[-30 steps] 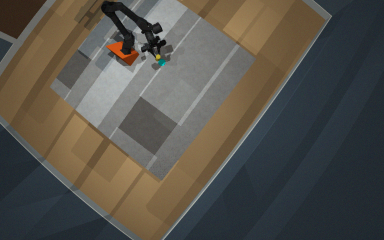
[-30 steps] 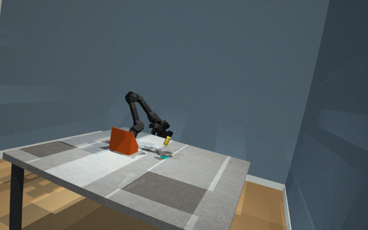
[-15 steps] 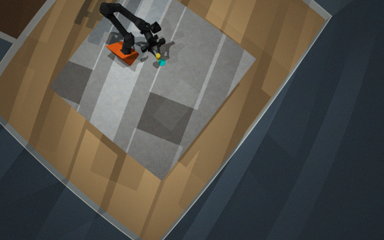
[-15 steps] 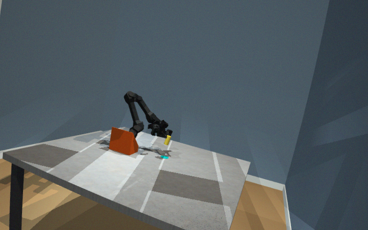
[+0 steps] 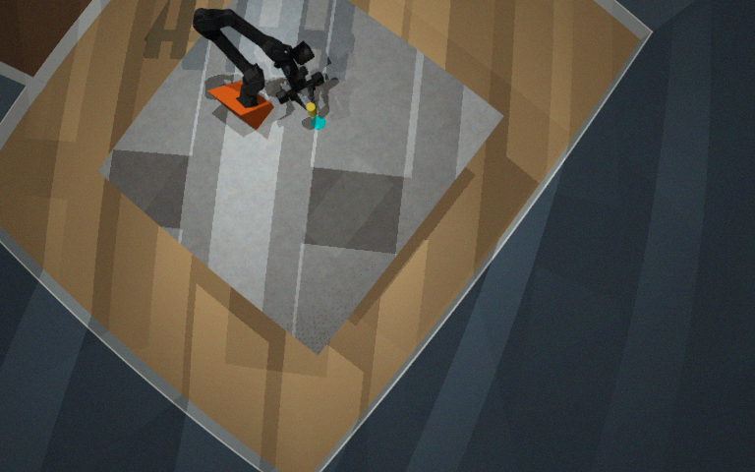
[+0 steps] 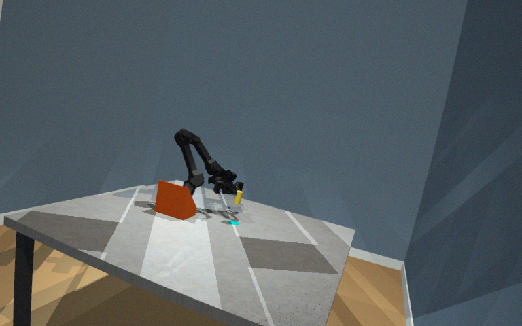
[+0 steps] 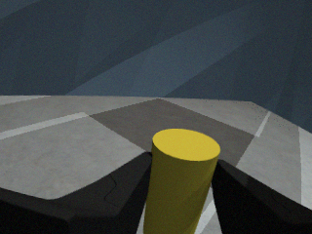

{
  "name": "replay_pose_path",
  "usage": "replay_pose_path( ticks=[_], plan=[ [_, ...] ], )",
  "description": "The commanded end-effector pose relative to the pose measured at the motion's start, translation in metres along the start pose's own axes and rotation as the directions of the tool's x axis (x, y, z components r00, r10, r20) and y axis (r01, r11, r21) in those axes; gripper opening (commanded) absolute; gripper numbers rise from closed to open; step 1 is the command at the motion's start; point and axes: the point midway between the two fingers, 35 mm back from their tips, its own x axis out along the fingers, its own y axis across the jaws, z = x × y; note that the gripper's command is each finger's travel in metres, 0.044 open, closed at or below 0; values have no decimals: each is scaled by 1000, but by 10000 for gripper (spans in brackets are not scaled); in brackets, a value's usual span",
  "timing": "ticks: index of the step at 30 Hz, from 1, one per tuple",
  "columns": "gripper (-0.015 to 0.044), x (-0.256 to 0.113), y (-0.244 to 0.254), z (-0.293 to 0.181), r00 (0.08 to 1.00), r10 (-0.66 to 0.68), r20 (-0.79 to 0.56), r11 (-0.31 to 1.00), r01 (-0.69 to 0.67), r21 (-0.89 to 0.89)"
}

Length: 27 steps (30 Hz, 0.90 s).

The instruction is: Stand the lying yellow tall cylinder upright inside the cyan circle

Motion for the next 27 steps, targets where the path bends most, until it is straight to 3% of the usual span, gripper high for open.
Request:
replay_pose_path(
  ticks=[1,27],
  plan=[
    [105,-2,0,2,1000,15,19,999,-16,30],
    [105,1,3,-11,1000,13,20,999,-14,43]
  ],
)
